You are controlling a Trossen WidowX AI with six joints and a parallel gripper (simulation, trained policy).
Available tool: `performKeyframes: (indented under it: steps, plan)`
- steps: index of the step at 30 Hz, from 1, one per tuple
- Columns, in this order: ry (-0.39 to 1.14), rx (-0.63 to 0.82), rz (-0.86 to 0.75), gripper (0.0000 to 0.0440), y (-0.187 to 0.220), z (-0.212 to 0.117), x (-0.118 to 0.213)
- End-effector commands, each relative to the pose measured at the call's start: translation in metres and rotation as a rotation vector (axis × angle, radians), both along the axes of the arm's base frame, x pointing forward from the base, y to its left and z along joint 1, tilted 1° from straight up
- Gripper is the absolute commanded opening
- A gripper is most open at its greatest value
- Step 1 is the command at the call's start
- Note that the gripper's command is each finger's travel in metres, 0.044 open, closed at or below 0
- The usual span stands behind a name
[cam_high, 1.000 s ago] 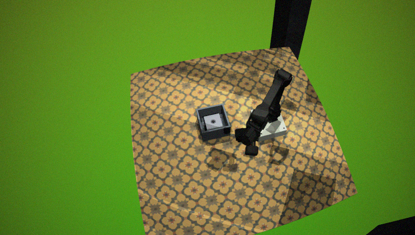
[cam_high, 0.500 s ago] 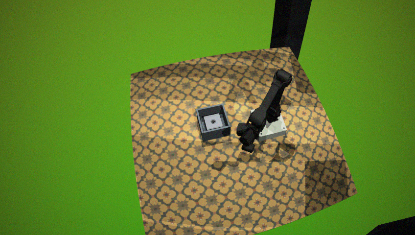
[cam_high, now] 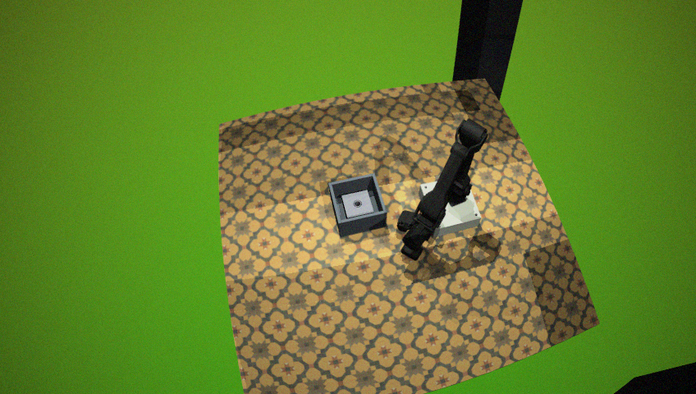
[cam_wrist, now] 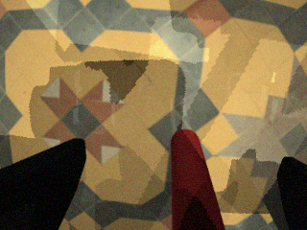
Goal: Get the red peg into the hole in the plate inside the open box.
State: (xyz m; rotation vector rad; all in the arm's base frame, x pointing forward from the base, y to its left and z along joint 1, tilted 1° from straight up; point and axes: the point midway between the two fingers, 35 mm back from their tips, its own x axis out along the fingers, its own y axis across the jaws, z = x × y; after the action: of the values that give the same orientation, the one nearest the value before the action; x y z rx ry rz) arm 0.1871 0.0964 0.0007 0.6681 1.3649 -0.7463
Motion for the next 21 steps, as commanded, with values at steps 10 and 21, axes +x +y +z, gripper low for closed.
performKeyframes:
  steps: [10, 21]
  plan:
    - [0.052, 0.044, -0.067, 0.0081, 0.000, -0.010, -0.005]
    - [-0.010, 0.013, -0.018, 0.0000, -0.010, 0.009, 0.011]
